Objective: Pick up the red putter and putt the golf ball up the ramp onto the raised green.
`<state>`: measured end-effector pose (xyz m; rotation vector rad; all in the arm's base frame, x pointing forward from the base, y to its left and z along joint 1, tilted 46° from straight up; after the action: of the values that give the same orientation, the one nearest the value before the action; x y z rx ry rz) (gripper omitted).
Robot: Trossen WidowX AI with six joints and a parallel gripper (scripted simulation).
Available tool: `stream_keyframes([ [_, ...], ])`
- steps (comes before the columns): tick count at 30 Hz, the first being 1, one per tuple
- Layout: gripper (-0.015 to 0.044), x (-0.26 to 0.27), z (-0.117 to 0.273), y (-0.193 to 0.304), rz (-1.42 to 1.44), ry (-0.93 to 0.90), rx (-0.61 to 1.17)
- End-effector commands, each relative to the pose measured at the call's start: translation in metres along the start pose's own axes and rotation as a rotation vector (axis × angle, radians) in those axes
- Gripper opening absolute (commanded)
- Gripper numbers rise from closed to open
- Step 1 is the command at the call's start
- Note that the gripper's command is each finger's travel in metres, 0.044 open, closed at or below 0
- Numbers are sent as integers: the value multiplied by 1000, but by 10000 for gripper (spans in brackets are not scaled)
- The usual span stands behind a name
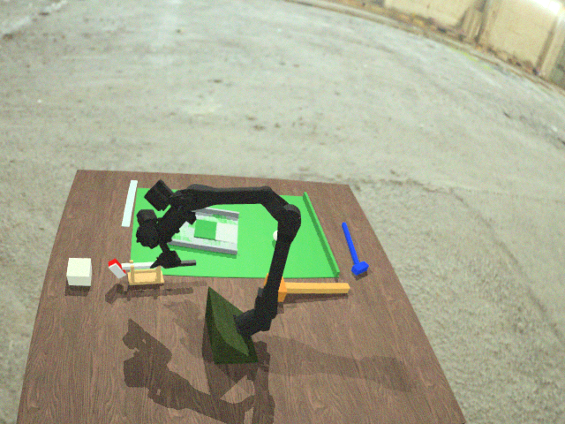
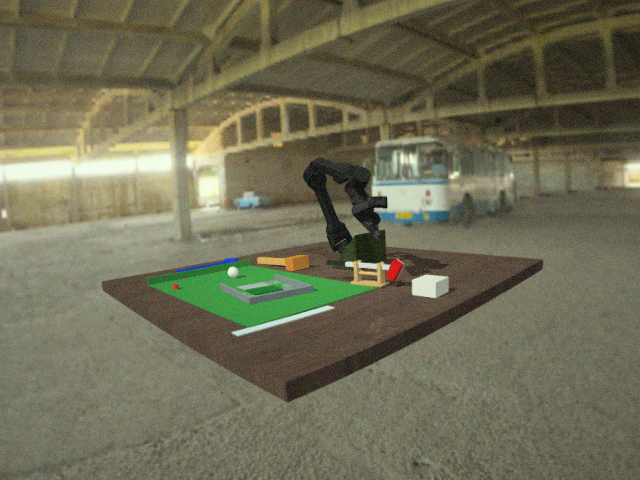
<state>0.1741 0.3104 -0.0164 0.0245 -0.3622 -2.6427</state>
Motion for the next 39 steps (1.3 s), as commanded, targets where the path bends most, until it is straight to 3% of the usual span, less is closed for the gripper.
stream_keyframes([
  [1,440,-12,-1,65,-298,-92,156],
  [5,440,-17,0,104,-454,-144,248],
  [39,440,-5,-44,130,-461,-146,254],
])
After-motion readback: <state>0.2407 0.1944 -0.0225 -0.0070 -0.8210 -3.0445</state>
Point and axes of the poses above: the point midway between the two fingers, 35 mm back from their tips, its own z axis back along the fingers, its own x axis across the jaws, y = z × x, the point moved 7 cm from there along z, back along the fingers, and after that the axes turned 7 degrees about -z, right-handed, at the moved point
